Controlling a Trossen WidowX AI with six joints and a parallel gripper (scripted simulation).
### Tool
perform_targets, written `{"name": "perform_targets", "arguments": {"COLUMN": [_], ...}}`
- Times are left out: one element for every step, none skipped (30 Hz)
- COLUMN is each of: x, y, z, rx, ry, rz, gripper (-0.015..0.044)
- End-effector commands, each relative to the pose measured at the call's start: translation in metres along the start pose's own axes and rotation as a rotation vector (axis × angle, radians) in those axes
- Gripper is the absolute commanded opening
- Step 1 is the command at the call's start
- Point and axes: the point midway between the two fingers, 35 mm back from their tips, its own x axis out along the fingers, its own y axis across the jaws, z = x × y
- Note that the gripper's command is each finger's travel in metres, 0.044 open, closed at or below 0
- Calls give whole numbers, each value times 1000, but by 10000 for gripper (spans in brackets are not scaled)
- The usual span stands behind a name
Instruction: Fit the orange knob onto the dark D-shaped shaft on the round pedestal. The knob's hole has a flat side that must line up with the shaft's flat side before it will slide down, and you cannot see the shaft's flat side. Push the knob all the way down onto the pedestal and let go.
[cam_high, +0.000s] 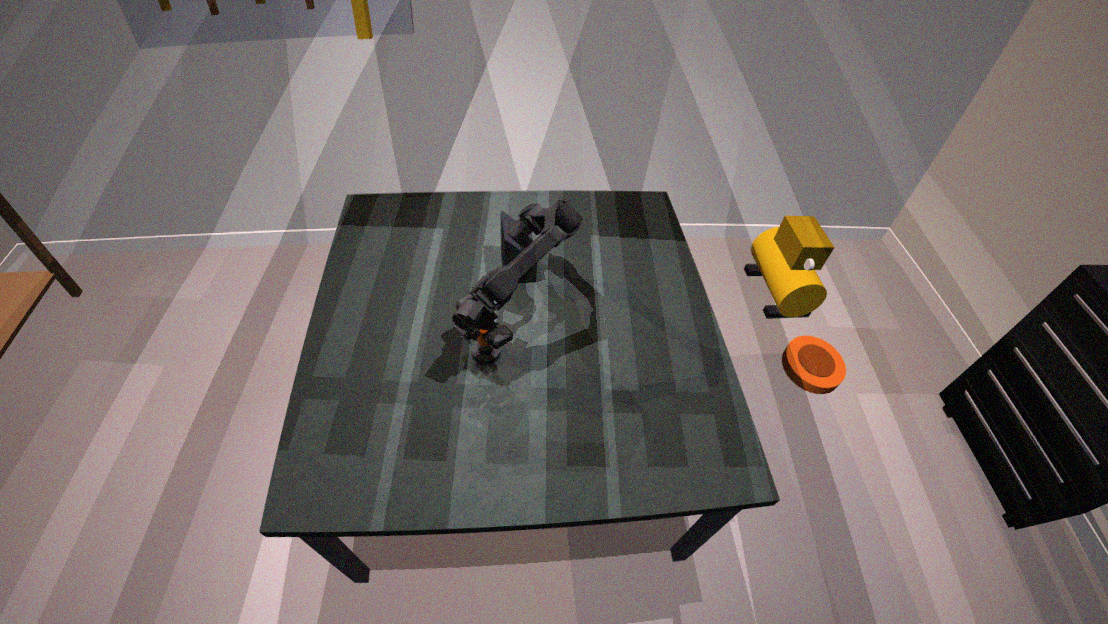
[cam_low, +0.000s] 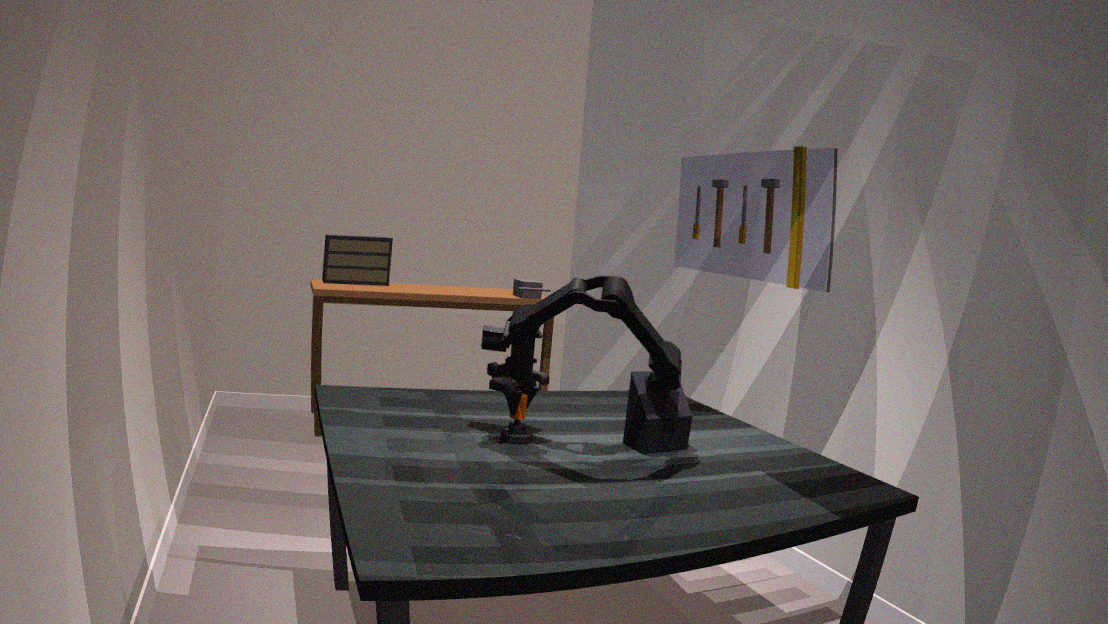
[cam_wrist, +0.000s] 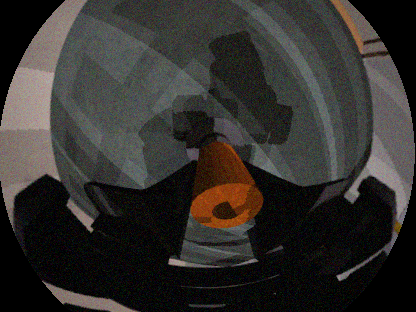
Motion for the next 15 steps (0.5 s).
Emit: {"name": "perform_targets", "arguments": {"x": [1,1,2,2,2,2,3,2,2,2,2,2,2,1,0], "y": [-1,-1,-1,-1,-1,0,0,0,0,0,0,0,0,0,0], "z": [-1,-1,-1,-1,-1,-1,0,0,0,0,0,0,0,0,1], "rx": [6,6,6,6,6,6,6,6,6,6,6,6,6,6,6], "ry": [2,2,2,2,2,2,2,2,2,2,2,2,2,2,2], "rz": [0,0,0,0,0,0,0,0,0,0,0,0,0,0,0], "gripper": [0,0,0,0,0,0,0,0,0,0,0,0,0,0,0]}}
